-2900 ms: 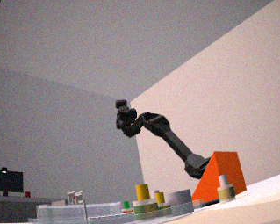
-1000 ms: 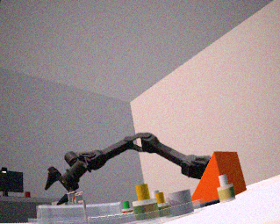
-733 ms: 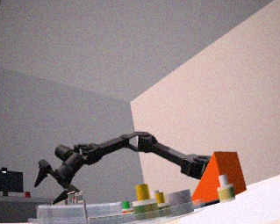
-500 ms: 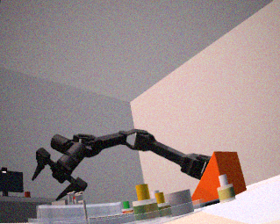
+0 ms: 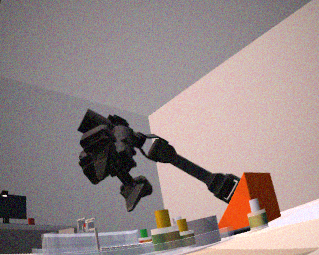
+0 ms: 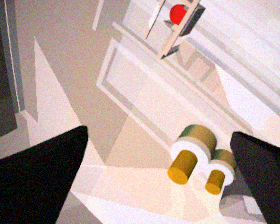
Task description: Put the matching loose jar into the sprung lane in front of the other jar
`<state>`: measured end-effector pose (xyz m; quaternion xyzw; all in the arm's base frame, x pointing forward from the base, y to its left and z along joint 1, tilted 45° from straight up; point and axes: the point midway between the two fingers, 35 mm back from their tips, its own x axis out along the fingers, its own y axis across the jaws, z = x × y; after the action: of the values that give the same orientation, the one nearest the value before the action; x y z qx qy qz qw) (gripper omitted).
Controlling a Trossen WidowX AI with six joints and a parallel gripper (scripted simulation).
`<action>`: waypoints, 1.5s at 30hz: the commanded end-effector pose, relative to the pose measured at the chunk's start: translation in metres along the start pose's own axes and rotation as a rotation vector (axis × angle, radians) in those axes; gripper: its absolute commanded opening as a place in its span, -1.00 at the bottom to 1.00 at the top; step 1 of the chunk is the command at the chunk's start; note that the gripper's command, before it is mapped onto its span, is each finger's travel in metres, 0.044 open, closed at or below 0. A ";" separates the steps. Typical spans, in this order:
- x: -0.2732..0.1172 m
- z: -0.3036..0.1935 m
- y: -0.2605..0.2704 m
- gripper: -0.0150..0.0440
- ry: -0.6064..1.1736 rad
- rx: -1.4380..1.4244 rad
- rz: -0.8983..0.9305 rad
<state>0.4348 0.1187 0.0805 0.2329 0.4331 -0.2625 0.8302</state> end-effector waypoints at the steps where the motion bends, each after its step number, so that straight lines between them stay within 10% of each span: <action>1: 0.006 -0.072 -0.012 1.00 0.085 -0.234 -0.126; 14: -0.025 -0.233 -0.110 1.00 0.179 -1.072 -0.579; 45: 0.022 -0.224 -0.149 1.00 0.176 -1.084 -0.588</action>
<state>0.2167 0.1452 -0.0737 -0.3256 0.6169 -0.2017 0.6875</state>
